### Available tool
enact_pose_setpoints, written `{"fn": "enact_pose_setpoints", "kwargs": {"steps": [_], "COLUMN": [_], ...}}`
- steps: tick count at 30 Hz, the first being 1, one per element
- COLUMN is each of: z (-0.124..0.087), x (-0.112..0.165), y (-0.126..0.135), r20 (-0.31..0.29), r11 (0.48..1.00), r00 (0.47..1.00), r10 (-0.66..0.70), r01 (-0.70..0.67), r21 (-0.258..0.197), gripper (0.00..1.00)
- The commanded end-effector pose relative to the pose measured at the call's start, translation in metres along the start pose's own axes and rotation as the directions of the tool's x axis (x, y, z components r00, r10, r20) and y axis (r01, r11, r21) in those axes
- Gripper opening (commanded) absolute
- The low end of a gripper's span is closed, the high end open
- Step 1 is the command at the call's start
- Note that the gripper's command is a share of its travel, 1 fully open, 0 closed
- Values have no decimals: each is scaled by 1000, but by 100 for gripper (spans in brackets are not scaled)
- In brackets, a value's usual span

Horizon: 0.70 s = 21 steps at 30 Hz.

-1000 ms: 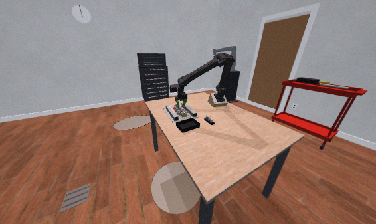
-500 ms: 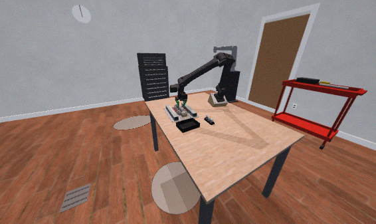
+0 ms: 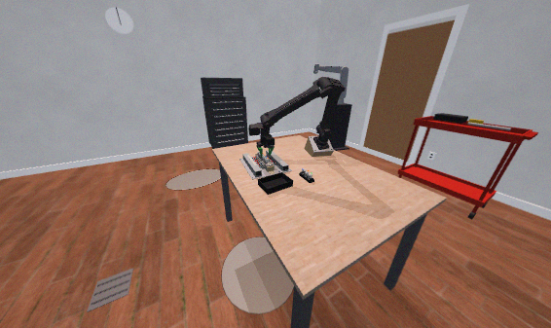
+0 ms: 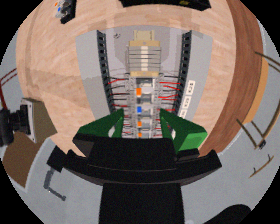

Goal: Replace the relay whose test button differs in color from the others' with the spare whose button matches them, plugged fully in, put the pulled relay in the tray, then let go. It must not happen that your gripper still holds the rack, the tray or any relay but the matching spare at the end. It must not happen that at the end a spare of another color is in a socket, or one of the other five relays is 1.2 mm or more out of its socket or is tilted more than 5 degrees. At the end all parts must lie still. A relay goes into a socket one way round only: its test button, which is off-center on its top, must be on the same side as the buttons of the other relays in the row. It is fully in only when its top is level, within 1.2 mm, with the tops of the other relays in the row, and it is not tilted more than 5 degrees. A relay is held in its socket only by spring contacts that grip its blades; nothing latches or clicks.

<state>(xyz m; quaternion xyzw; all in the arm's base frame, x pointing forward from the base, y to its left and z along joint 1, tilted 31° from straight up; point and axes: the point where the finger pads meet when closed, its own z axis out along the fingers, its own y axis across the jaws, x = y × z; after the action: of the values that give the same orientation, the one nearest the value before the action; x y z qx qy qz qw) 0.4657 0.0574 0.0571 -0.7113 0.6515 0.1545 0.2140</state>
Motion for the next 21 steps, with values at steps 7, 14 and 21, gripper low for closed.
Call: {"fn": "enact_pose_setpoints", "kwargs": {"steps": [7, 14, 21], "z": [-12, -8, -2], "x": [-12, -10, -8], "y": [-25, -21, -11], "r20": [-9, -5, -2], "r11": [998, 999, 1000], "r00": [999, 1000, 1000], "r10": [-36, -21, -8], "r01": [36, 21, 8], "r21": [52, 27, 3], "gripper": [59, 59, 59]}}
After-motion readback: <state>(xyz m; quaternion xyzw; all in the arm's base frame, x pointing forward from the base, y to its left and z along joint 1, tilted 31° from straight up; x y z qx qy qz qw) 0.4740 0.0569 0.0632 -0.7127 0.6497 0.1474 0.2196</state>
